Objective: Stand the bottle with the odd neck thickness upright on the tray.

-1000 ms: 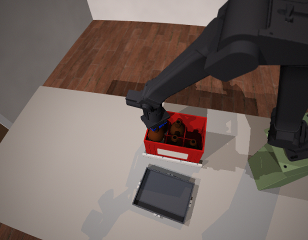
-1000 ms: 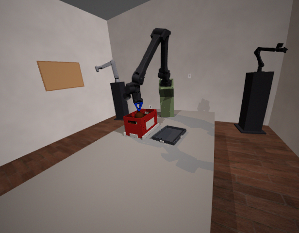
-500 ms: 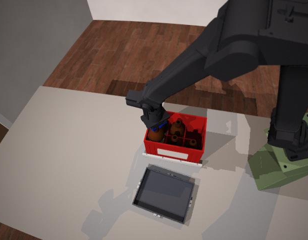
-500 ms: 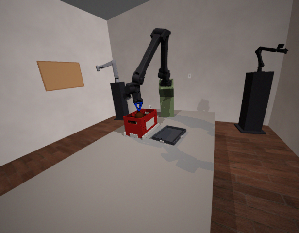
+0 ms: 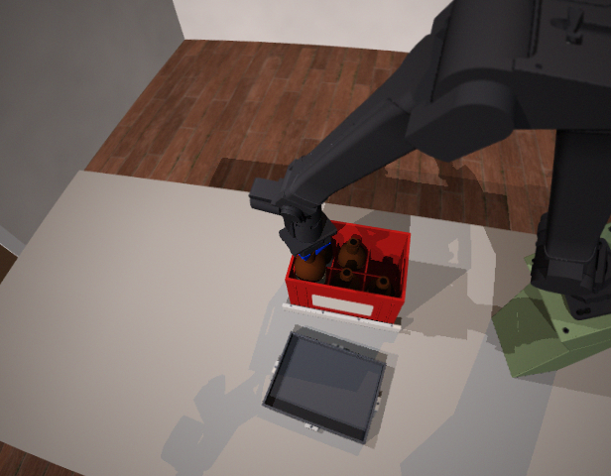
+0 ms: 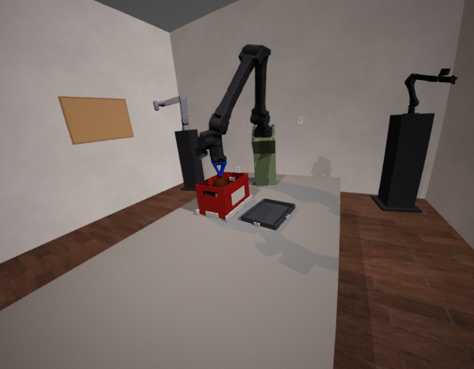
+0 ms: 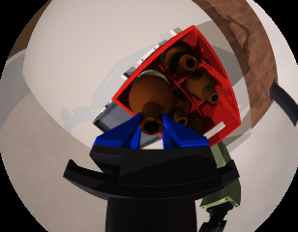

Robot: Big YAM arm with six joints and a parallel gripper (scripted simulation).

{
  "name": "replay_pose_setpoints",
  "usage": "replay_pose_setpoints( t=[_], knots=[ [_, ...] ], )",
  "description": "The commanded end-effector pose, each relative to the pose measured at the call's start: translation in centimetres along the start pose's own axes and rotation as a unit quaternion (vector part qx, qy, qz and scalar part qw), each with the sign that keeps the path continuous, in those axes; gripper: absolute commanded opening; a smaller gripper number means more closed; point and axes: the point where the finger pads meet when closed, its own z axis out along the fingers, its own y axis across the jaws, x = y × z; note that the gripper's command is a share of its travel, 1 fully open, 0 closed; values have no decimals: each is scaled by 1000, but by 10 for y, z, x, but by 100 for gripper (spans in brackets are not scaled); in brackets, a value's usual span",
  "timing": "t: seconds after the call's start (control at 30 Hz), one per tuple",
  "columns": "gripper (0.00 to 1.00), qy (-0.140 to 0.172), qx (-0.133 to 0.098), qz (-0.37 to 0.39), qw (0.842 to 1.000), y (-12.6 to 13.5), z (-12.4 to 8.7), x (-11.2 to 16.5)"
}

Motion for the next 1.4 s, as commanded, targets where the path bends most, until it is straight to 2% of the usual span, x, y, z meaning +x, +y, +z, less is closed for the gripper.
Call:
replay_pose_setpoints(
  t=[0.0,0.57,1.37],
  knots=[
    [0,-8,-3,-4,1000,-1,-11,-4],
    [0,-5,-3,-5,1000,0,-19,-1],
    [0,-17,-9,-6,1000,7,-50,-13]
  ],
)
